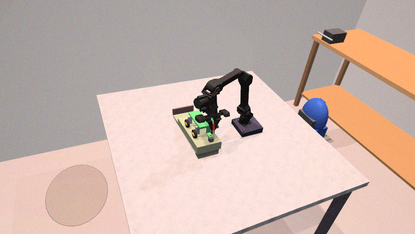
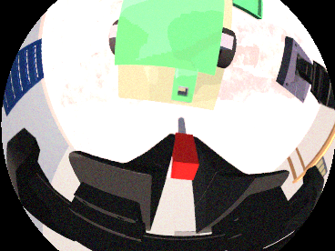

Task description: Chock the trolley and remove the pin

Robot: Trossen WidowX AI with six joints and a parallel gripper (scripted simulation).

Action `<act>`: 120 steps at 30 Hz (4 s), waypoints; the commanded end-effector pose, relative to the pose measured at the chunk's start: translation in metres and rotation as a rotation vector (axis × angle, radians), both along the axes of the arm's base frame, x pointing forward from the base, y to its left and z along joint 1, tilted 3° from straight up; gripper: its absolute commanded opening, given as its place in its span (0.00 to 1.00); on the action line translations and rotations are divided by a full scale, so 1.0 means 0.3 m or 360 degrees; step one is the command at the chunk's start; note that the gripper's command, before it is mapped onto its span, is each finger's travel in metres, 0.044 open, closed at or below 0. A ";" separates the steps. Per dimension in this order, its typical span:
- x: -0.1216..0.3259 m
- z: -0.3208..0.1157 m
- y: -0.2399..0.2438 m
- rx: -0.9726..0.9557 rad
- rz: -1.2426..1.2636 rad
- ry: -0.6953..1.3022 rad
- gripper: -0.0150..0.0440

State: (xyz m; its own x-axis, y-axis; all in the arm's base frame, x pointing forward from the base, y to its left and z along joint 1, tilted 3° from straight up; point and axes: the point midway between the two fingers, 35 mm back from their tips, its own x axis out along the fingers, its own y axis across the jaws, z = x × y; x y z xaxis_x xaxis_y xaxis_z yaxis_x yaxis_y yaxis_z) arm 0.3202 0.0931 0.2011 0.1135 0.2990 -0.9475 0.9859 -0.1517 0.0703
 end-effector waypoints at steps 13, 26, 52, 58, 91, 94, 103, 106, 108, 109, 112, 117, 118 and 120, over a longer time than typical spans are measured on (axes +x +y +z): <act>-0.096 -0.002 0.032 -0.0001 -0.0008 -0.0010 0.25; -0.256 -0.017 0.060 0.0001 -0.0008 -0.0004 0.25; -0.290 -0.073 -0.194 -0.0011 -0.0008 -0.0002 0.25; -0.298 -0.085 -0.261 -0.0015 -0.0008 -0.0002 0.25; -0.366 -0.160 -0.661 -0.0031 -0.0009 0.0002 0.25; -0.374 -0.167 -0.702 -0.0033 -0.0009 0.0003 0.25; -0.392 -0.177 -0.796 -0.0036 -0.0009 0.0004 0.25; -0.392 -0.177 -0.795 -0.0039 -0.0040 0.0012 0.25; -0.393 -0.177 -0.794 -0.0046 -0.0119 0.0032 0.25; -0.393 -0.177 -0.793 -0.0049 -0.0167 0.0044 0.25; -0.394 -0.177 -0.791 -0.0061 -0.0314 0.0079 0.25; -0.394 -0.176 -0.787 -0.0079 -0.0548 0.0134 0.25; -0.394 -0.176 -0.786 -0.0082 -0.0595 0.0145 0.25; -0.394 -0.176 -0.785 -0.0088 -0.0689 0.0165 0.25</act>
